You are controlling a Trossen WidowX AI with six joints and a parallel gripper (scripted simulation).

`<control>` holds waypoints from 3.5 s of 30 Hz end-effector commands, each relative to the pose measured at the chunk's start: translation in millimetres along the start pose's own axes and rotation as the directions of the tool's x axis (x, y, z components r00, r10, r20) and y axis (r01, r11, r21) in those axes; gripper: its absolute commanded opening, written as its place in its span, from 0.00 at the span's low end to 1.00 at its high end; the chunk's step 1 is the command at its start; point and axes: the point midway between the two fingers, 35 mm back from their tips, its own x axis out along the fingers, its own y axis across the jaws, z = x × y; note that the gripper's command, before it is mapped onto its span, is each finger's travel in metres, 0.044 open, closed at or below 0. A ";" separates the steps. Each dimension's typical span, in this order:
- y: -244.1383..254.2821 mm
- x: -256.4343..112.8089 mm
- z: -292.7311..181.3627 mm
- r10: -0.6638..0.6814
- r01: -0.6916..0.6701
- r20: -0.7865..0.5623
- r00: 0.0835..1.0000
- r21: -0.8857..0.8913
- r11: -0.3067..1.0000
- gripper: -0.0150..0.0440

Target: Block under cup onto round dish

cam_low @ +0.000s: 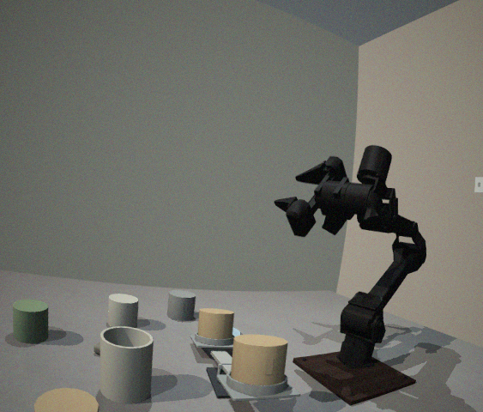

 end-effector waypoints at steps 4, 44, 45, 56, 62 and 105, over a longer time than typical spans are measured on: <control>-2.5 0.0 -5.6 -0.016 0.013 -0.030 0.999 -0.079 0.997 1.00; -68.8 -25.9 -51.0 -0.479 -0.183 -0.291 0.828 -0.948 0.259 1.00; -70.7 -27.2 -50.9 -0.493 -0.197 -0.290 0.820 -0.952 0.232 1.00; -90.0 -43.2 -44.8 -0.648 -0.372 -0.259 0.716 -0.927 -0.041 1.00; -99.1 -53.3 -38.1 -0.727 -0.477 -0.222 0.650 -0.863 -0.163 1.00; -137.1 -79.7 1.2 -0.917 -0.935 0.218 0.335 -0.039 -0.351 1.00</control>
